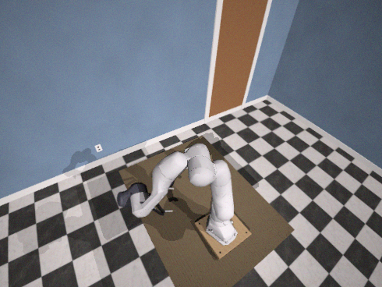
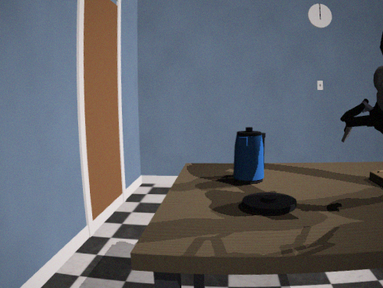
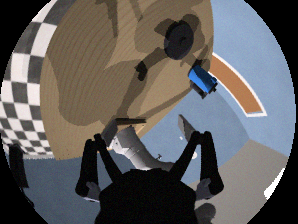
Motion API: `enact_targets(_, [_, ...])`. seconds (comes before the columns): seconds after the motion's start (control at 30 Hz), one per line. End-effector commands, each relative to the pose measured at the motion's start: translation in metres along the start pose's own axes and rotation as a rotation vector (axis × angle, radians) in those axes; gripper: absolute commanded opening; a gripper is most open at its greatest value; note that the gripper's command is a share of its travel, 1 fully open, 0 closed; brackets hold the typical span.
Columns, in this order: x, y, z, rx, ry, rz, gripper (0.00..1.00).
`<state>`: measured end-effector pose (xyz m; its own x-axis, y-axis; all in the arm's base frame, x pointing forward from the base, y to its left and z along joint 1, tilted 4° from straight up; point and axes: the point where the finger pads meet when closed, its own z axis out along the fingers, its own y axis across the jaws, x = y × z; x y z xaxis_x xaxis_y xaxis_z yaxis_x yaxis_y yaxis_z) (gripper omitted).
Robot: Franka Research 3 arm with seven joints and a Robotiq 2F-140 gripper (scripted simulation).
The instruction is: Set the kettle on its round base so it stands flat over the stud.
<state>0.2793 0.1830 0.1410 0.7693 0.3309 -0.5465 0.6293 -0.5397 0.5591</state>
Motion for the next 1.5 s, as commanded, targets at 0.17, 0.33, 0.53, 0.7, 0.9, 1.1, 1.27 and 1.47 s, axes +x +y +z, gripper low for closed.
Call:
enact_targets(0.17, [0.000,0.000,0.000,0.000,0.000,0.000,1.00])
enact_targets(0.33, [0.000,0.000,0.000,0.000,0.000,0.000,1.00])
enact_targets(0.53, [0.000,0.000,0.000,0.000,0.000,0.000,1.00])
enact_targets(0.7, [0.000,0.001,-0.001,0.004,0.000,0.004,0.47])
enact_targets(0.9, [0.004,0.007,-0.005,0.035,0.000,0.035,0.47])
enact_targets(1.1, [0.010,0.016,-0.010,0.079,-0.001,0.082,0.47])
enact_targets(1.27, [0.020,0.036,-0.021,0.163,-0.001,0.173,0.47])
enact_targets(1.47, [0.034,0.076,-0.037,0.298,-0.002,0.326,0.47])
